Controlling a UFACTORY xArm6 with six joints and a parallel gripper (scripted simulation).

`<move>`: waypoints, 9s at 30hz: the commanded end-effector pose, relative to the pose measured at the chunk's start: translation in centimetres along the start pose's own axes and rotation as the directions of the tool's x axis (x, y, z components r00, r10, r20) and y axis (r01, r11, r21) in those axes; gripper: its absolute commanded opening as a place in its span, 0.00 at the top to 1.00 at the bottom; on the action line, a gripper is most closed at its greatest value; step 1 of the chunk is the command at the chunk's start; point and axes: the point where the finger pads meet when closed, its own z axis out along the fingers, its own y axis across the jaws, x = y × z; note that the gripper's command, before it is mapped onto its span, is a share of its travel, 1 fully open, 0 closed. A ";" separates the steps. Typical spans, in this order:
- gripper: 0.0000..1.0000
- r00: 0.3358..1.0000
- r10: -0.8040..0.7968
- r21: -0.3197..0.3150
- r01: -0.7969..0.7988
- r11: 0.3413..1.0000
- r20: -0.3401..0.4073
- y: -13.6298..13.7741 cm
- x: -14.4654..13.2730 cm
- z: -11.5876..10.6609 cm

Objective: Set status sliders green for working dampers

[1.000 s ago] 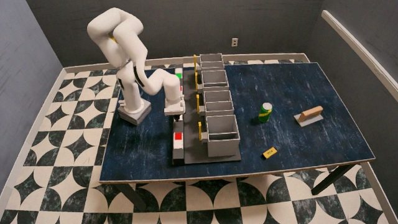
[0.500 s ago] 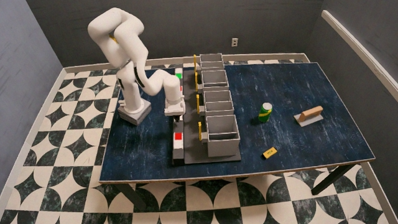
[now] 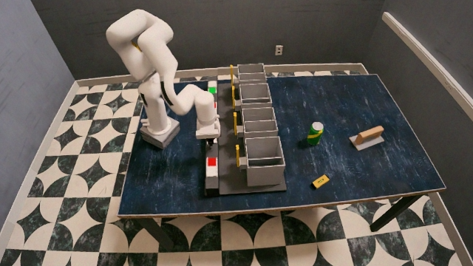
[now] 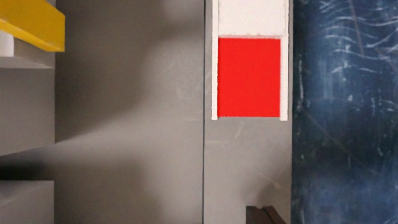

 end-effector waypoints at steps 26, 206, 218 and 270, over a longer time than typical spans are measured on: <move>1.00 1.000 0.000 0.003 0.000 1.000 -0.002 -0.2 0.1 1.0; 1.00 1.000 0.000 0.003 0.000 1.000 -0.002 -0.3 -3.0 2.1; 1.00 1.000 0.000 0.003 0.000 1.000 -0.002 -0.3 -3.7 2.1; 1.00 1.000 0.000 0.003 0.000 1.000 -0.002 -0.3 -5.3 2.1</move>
